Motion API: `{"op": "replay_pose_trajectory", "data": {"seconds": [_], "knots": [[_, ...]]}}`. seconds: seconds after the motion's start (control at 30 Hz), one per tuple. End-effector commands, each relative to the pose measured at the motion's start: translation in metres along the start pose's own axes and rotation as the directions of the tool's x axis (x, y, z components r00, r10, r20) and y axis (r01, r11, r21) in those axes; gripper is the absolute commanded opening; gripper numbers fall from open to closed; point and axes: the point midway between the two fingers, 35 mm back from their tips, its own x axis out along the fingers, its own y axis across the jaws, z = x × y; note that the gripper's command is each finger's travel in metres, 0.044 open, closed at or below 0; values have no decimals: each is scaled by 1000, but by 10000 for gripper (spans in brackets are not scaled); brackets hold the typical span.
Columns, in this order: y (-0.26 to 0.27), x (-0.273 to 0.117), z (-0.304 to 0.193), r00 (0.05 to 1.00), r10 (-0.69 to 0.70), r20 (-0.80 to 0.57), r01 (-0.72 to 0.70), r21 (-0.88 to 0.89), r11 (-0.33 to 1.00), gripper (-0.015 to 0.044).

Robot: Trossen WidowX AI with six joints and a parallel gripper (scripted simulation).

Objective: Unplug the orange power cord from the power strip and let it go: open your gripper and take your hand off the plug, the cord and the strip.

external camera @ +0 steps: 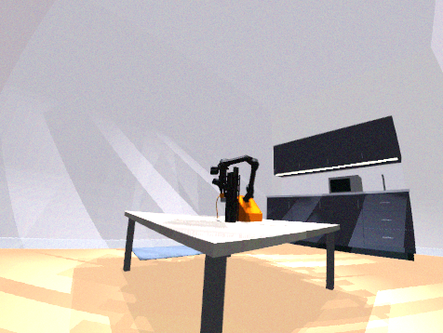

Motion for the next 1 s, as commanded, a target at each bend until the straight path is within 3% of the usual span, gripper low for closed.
{"op": "replay_pose_trajectory", "data": {"seconds": [0.0, 0.4, 0.83, 0.97], "knots": [[1, -9, 28, 998, 9, 59, -9, 0, 1000, 0], [1, -13, 47, 998, 10, 60, -10, 1, 1000, 0], [2, -5, 32, 998, 11, 56, -11, 3, 1000, 341], [4, -11, 52, 998, 11, 58, -11, 3, 1000, 440]]}}
